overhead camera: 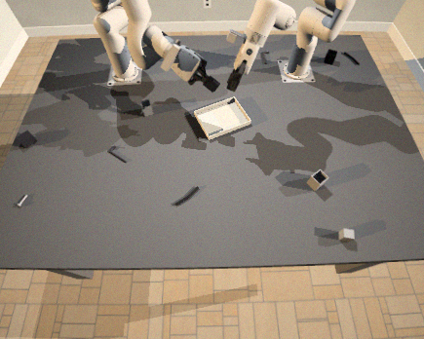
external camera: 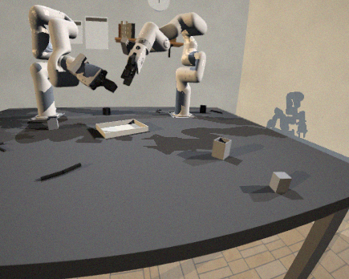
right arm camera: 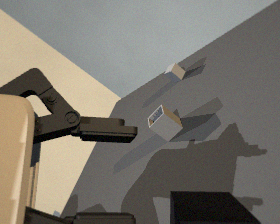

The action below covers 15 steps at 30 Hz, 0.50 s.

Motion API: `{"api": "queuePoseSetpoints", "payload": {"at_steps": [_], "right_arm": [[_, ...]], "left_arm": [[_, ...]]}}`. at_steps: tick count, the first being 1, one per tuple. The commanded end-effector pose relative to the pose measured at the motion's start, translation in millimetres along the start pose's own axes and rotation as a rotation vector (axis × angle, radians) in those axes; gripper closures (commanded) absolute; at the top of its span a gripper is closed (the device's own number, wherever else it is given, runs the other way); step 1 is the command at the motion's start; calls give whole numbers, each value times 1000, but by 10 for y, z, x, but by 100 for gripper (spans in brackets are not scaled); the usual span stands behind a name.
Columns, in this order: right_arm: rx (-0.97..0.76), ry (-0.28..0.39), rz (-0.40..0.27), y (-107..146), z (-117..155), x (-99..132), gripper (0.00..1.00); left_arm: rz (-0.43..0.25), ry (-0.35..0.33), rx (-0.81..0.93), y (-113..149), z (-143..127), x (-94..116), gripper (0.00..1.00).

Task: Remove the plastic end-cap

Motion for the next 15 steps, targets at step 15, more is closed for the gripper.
{"api": "queuePoseSetpoints", "payload": {"at_steps": [15], "right_arm": [[0,-2,1,-4,-9,0,100]], "left_arm": [[119,-60,-271,-605,258,38,40]]}}
Point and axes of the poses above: on each arm, the point where the finger pads meet when closed, its own x axis back along the fingers, its own z axis across the jaws, y = z × x, the point moved 1 cm from there along x, back along the fingers, and after that the axes turned 9 degrees about -x, right-handed, at the moved point
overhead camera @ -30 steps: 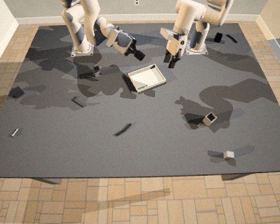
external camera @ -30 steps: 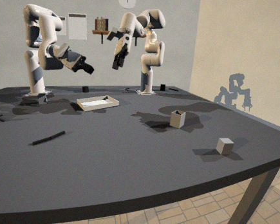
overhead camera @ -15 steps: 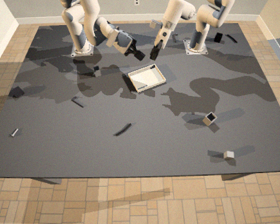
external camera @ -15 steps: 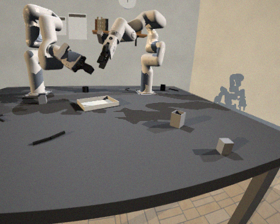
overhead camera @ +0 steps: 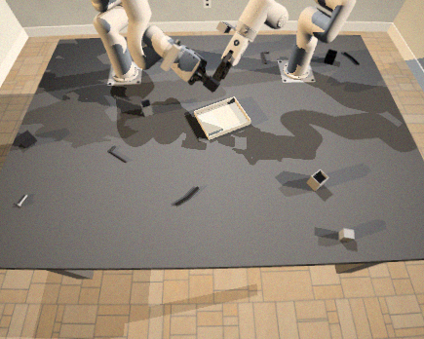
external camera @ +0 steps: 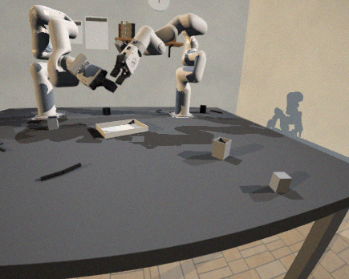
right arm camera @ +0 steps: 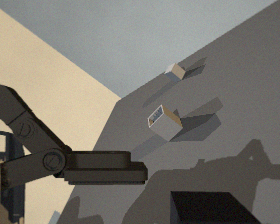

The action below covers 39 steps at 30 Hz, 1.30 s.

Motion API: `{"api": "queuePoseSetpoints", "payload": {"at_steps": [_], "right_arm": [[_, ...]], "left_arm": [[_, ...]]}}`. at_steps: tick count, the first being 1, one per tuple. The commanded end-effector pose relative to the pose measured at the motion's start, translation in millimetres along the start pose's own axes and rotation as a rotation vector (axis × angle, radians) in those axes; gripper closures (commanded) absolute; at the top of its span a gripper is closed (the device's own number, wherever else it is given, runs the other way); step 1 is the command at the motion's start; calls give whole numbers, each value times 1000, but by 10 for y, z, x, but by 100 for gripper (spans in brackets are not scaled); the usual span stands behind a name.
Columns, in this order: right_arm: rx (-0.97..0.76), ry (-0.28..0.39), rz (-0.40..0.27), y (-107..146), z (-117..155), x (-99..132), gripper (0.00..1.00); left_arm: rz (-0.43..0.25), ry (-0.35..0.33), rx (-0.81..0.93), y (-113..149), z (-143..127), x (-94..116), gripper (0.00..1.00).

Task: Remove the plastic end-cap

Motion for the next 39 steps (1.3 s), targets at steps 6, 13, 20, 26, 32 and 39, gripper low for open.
{"api": "queuePoseSetpoints", "payload": {"at_steps": [6,13,20,26,32,39], "right_arm": [[0,-2,1,-4,-9,0,100],[0,-2,1,-4,-9,0,100],[0,-2,1,-4,-9,0,100],[0,-2,1,-4,-9,0,100],[0,-2,1,-4,-9,0,100],[0,-2,1,-4,-9,0,100]], "left_arm": [[21,-13,-52,-115,24,16,40],[15,-9,-40,-88,19,-5,40],[15,-9,-40,-89,18,-78,40],[15,-9,-41,-91,18,-120,40],[15,-9,-41,-90,18,-181,40],[14,-9,-40,-90,17,-243,40]]}}
Point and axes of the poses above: on each arm, the point where the finger pads meet when closed, its own x axis back along the fingers, its own z axis across the jaws, y = z × x, the point moved 1 cm from there along x, back along the fingers, and after that the axes turned 9 degrees about -x, right-handed, at the moved point
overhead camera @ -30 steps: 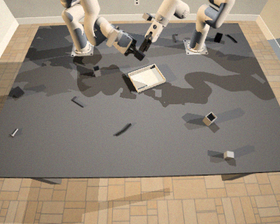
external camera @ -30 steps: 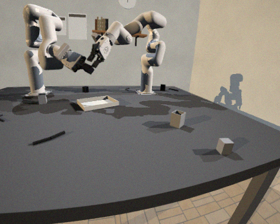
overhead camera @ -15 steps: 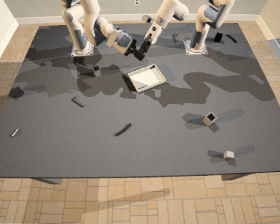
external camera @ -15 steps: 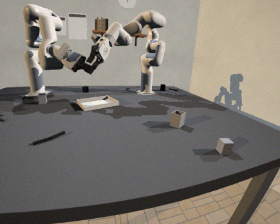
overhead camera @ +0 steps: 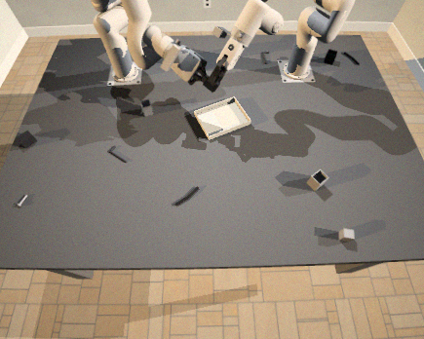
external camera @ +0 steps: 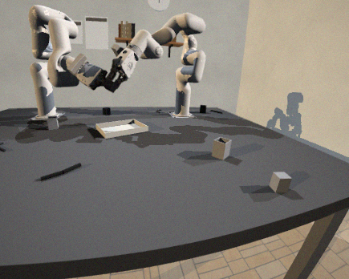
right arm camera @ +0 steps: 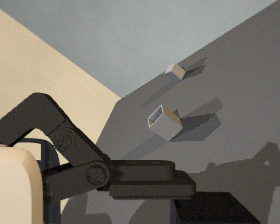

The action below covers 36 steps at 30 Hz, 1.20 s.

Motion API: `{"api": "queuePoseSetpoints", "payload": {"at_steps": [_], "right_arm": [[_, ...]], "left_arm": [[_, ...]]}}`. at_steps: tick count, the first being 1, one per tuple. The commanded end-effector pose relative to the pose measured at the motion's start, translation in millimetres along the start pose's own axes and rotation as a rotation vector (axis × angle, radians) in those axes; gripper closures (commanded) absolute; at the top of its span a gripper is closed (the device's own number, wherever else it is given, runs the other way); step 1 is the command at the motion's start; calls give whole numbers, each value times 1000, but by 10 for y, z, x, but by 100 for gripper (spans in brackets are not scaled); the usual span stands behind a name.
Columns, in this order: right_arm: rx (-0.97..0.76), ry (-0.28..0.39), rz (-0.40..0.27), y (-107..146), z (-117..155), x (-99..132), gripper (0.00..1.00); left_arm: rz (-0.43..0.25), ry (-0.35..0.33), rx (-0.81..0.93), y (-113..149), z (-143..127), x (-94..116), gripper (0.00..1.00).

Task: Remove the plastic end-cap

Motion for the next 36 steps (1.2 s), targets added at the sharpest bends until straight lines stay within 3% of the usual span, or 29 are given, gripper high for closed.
{"api": "queuePoseSetpoints", "payload": {"at_steps": [1,29,30,36], "right_arm": [[0,-2,1,-4,-9,0,100],[0,-2,1,-4,-9,0,100],[0,-2,1,-4,-9,0,100],[0,-2,1,-4,-9,0,100]], "left_arm": [[0,-2,0,-3,-11,-24,40],[-2,-1,4,8,-11,-274,40],[-2,-1,4,8,-11,-274,99],[-2,-1,4,8,-11,-274,99]]}}
Point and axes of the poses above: on each arm, the point where the finger pads meet when closed, its own x axis back along the fingers, its own z axis across the jaws, y = z × x, the point moved 1 cm from there along x, back along the fingers, and after that the axes turned 9 degrees about -x, right-handed, at the moved point
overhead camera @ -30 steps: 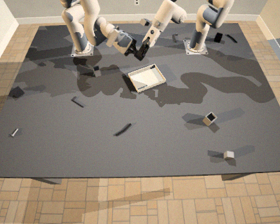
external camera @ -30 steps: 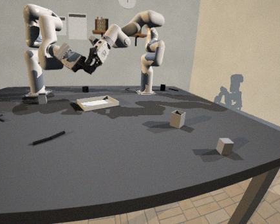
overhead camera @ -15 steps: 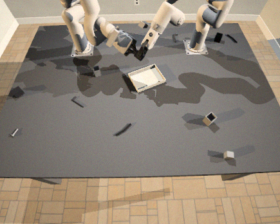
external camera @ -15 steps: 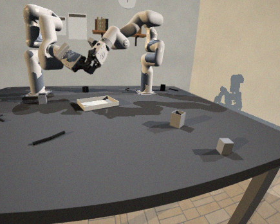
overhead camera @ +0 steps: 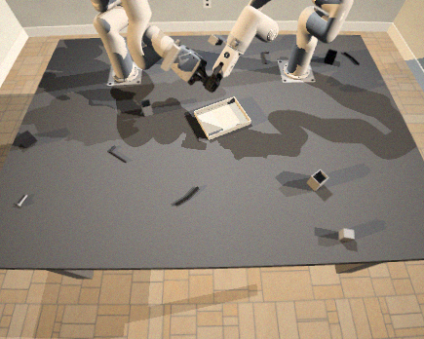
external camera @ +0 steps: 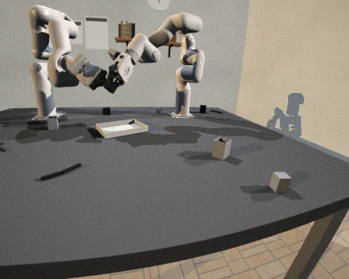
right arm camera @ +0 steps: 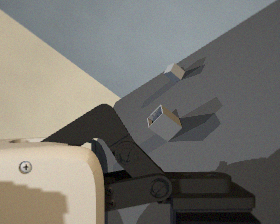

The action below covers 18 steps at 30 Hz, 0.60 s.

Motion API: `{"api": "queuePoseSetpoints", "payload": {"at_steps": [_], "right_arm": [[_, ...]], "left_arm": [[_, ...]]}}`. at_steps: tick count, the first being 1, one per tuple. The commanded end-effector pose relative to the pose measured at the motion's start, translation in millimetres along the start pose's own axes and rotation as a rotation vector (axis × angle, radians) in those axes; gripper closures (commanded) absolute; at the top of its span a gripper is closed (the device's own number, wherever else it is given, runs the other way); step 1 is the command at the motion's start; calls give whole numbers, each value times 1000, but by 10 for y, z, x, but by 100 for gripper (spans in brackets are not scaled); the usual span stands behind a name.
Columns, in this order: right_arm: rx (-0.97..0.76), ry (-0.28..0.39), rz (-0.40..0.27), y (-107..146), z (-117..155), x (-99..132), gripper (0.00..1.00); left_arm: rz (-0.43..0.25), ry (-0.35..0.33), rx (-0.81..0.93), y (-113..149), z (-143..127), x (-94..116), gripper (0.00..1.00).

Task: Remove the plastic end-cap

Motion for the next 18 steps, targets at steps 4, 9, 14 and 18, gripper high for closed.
{"api": "queuePoseSetpoints", "payload": {"at_steps": [4,9,14,18], "right_arm": [[0,-4,1,-4,-15,0,100],[0,-4,1,-4,-15,0,100],[0,-4,1,-4,-15,0,100],[0,-4,1,-4,-15,0,100]], "left_arm": [[1,-2,0,-3,-8,2,99],[1,-2,0,-3,-8,2,99],[1,-2,0,-3,-8,2,99],[1,-2,0,-3,-8,2,100]]}}
Point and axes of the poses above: on each arm, the point where the finger pads meet when closed, its own x axis back along the fingers, its own z axis across the jaws, y = z × x, the point moved 1 cm from there along x, back along the fingers, and after that the axes turned 9 degrees about -x, right-handed, at the moved point
